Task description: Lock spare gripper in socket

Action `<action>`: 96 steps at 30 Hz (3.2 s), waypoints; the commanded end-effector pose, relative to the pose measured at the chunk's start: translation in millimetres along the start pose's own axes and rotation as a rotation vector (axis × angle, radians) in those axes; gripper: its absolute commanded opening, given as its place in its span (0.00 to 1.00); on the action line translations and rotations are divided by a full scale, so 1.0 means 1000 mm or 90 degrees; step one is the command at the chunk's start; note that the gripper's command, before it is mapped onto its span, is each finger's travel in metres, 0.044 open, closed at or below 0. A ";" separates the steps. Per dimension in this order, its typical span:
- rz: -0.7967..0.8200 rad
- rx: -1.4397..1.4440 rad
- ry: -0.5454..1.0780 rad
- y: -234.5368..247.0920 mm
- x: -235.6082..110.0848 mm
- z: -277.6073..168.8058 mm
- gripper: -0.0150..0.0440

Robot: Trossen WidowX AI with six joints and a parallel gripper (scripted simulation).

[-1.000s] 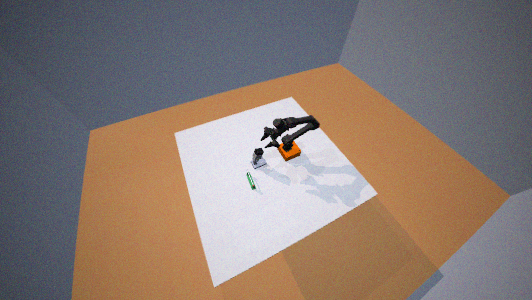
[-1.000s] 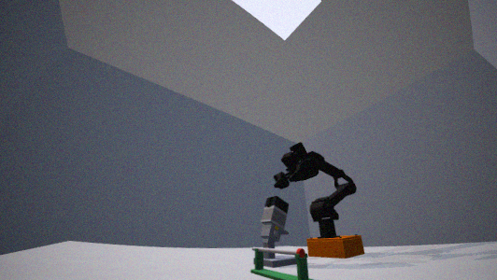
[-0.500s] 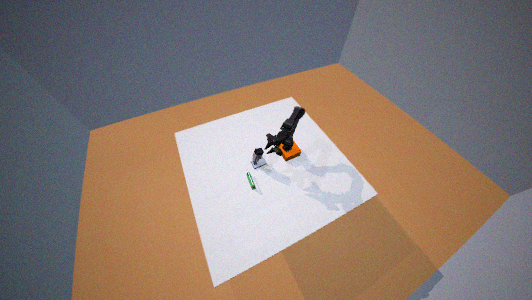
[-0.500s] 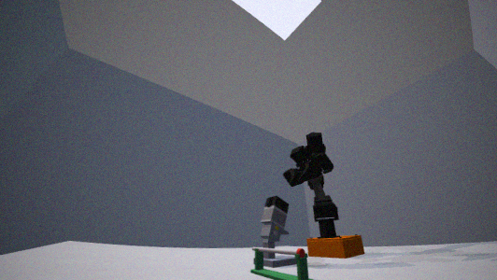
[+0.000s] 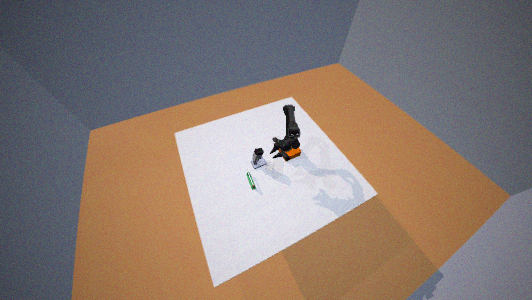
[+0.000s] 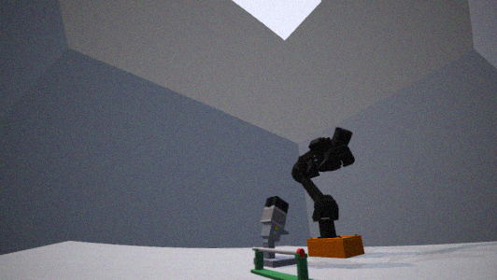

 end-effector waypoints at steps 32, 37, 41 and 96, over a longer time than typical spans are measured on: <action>0.290 -0.961 0.657 0.035 0.236 0.083 0.56; 0.299 -0.966 0.660 0.034 0.238 0.083 0.56; 0.299 -0.966 0.660 0.034 0.238 0.083 0.56; 0.299 -0.966 0.660 0.020 0.308 -0.021 0.56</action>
Point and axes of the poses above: the point midway between the two fingers, 35 mm back from their tips, its own x axis out along the fingers, its own y axis across the jaws, z = x × y, the point moved 6 cm from there along -x, back along the fingers, and after that the axes turned 6 degrees about x, right-handed, at the moved point
